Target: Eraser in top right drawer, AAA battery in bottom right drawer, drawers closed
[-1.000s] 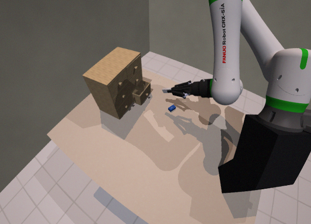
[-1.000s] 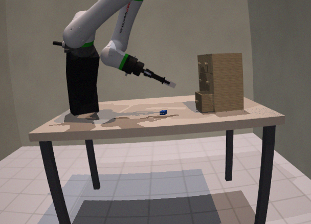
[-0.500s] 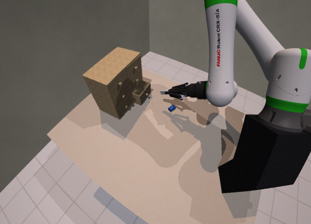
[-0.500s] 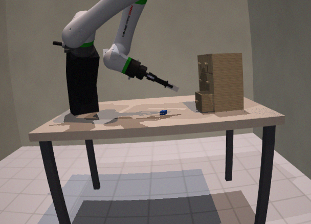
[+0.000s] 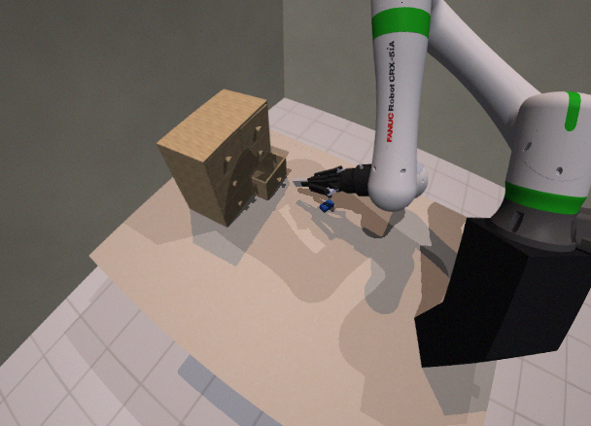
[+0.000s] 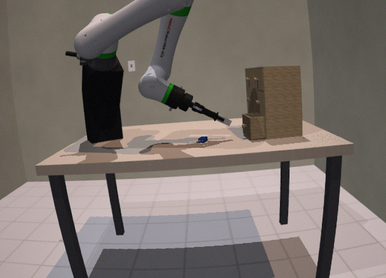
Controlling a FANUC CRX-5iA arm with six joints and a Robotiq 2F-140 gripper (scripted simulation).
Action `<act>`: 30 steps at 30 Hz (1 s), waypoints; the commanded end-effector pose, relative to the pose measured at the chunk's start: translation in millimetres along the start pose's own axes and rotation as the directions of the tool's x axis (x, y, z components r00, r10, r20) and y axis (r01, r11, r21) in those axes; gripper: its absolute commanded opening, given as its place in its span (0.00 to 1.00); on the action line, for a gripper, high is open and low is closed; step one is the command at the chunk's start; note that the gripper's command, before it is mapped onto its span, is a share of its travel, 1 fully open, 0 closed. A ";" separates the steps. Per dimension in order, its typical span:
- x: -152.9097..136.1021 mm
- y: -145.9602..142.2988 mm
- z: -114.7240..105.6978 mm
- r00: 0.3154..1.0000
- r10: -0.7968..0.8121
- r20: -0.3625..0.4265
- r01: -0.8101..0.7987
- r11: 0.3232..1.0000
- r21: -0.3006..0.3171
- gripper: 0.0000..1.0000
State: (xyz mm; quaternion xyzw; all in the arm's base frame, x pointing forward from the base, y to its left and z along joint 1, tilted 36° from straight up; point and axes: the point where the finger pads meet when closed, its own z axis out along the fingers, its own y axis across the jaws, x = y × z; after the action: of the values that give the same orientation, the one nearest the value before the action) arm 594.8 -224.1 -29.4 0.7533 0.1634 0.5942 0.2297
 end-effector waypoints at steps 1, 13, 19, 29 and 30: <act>-6.3 -0.2 13.7 1.000 0.000 0.000 0.000 1.000 0.000 0.00; -8.8 -0.2 19.0 1.000 0.000 0.000 0.000 1.000 0.000 0.00; -8.8 -0.2 19.0 1.000 0.000 0.000 0.000 1.000 0.000 0.00; -8.8 -0.2 19.0 1.000 0.000 0.000 0.000 1.000 0.000 0.00; -8.8 -0.2 19.0 1.000 0.000 0.000 0.000 1.000 0.000 0.00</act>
State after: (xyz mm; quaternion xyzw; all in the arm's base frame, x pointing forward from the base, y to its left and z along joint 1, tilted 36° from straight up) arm 611.1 -231.5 -40.4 0.7532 0.1634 0.5943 0.2296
